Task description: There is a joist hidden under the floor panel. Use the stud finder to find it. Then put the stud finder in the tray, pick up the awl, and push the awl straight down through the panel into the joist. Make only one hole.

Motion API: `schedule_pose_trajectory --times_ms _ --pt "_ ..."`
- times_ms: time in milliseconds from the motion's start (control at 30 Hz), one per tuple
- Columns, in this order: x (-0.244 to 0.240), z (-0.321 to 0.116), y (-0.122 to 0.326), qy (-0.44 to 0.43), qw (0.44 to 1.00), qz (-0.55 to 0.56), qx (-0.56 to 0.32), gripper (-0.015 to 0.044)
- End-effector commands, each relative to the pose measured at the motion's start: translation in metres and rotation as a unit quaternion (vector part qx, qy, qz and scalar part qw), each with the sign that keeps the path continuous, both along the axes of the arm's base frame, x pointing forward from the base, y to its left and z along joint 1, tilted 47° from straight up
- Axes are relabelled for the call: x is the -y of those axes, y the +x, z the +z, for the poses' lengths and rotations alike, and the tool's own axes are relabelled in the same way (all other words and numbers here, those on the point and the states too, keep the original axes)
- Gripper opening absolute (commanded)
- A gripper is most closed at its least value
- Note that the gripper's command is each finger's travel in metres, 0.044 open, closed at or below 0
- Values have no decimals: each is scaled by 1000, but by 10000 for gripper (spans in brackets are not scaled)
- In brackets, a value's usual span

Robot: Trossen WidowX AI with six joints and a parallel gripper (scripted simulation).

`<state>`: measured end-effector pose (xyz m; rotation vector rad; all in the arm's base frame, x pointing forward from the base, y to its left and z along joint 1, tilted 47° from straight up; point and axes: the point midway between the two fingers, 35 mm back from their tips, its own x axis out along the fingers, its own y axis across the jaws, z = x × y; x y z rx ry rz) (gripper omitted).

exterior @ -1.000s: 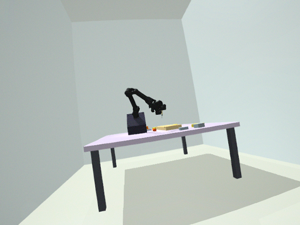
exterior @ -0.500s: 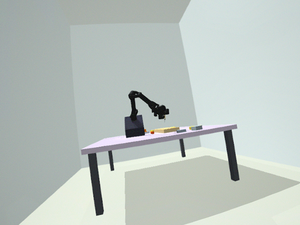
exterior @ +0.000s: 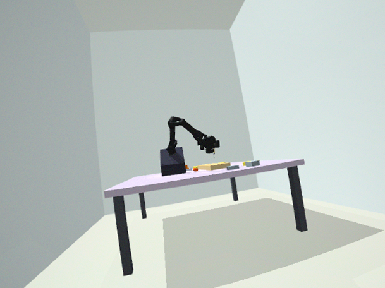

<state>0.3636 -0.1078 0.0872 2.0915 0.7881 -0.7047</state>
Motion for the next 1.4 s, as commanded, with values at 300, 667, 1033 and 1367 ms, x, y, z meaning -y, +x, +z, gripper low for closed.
schedule_pose_trajectory --times_ms 300,667,1033,1367 --pt "4 0 2 -1 1000 4 6 0" --pt "11 -7 2 -1 1000 4 6 0" --pt "18 -14 2 -2 1000 4 6 0" --pt "24 -20 1 -2 1000 4 6 0"
